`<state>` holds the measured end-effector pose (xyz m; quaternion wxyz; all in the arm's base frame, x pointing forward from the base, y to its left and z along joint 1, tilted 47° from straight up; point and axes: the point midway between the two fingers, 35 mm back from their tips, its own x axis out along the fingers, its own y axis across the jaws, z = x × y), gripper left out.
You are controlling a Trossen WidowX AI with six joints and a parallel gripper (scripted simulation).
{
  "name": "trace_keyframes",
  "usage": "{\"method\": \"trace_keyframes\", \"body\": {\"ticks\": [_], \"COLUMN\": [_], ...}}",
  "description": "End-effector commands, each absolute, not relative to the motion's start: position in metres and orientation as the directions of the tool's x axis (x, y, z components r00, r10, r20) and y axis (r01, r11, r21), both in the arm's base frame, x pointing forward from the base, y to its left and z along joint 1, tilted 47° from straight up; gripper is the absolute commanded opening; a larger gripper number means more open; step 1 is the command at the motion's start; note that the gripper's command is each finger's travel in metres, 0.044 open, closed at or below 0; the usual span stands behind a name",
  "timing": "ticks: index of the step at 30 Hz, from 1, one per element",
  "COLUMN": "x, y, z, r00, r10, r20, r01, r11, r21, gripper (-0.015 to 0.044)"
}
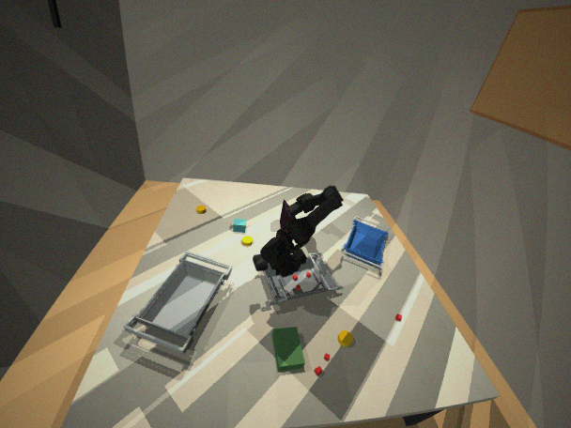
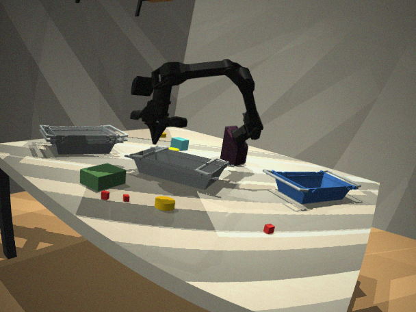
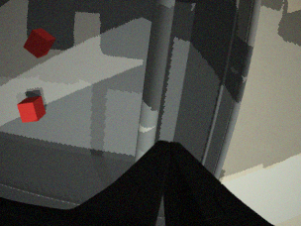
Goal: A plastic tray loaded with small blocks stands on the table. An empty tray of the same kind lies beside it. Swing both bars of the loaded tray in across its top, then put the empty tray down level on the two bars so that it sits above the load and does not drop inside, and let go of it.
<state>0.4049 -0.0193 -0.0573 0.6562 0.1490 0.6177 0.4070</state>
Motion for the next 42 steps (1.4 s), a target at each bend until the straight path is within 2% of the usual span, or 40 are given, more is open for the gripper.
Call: {"method": "trace_keyframes", "body": {"ticks": [1,9,17,18,24,29,36,42], "x": [0.405,0.406,0.411,0.413,0.412,0.389,0.321,0.241], "y": [-0.019,-0.024,-0.08,-0.057,0.013,0.08,0.163,0.206], "z": [-0.057,-0.053,0.001,-0.014,0.046,0.099,0.168,0.21], "r00": [-0.095,-0.093,-0.074,-0.081,-0.11,-0.114,-0.091,-0.063], "r10": [0.718,0.718,0.723,0.719,0.659,0.612,0.58,0.587], "r20": [-0.689,-0.689,-0.687,-0.69,-0.744,-0.782,-0.809,-0.807], "r01": [-0.35,-0.343,-0.257,-0.299,-0.573,-0.795,-0.983,-0.973], "r11": [0.624,0.627,0.652,0.643,0.569,0.416,0.079,-0.217], "r21": [0.698,0.699,0.713,0.705,0.589,0.441,0.167,-0.082], "gripper": [0.0,0.021,0.042,0.044,0.044,0.044,0.044,0.044]}}
